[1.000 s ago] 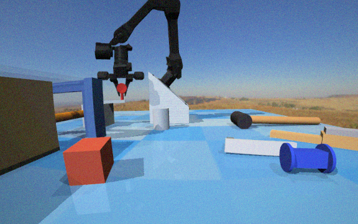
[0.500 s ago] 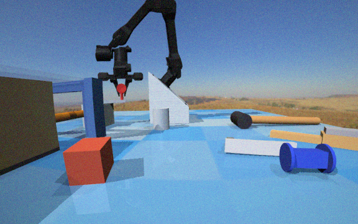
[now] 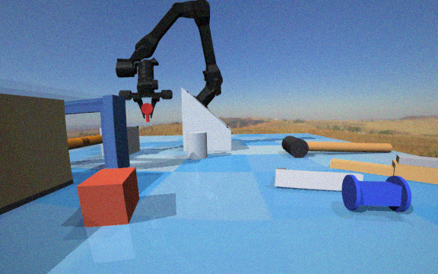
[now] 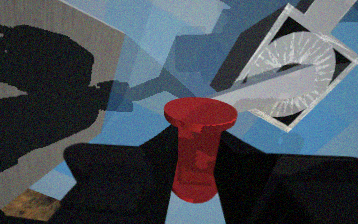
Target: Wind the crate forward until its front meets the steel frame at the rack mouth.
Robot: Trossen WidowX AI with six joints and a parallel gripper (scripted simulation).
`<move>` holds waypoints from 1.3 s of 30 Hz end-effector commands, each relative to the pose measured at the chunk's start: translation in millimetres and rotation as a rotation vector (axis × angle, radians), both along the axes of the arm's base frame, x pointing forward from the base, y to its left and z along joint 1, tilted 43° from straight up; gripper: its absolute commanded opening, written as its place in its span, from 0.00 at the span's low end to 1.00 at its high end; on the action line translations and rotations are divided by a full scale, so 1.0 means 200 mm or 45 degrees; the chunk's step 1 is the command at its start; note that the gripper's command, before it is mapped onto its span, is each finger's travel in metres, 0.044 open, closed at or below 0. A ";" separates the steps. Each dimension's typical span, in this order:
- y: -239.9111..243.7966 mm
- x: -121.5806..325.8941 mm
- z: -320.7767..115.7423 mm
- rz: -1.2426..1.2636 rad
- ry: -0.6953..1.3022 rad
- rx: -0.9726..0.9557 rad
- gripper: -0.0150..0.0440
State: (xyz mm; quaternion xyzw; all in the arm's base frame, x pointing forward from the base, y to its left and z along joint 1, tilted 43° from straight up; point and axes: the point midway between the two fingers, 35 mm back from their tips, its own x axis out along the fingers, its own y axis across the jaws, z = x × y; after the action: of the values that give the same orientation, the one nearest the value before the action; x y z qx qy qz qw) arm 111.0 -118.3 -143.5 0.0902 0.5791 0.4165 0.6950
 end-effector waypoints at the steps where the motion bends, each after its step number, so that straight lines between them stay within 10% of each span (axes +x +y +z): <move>1: -0.06 -0.04 -0.05 0.016 0.017 -0.035 0.25; 39: -0.29 -0.09 -0.25 0.015 0.018 -0.042 0.25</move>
State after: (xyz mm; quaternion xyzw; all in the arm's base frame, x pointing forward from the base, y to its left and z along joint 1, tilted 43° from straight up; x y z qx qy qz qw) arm 88.3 -166.6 -185.0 0.0904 0.5912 0.4163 0.6848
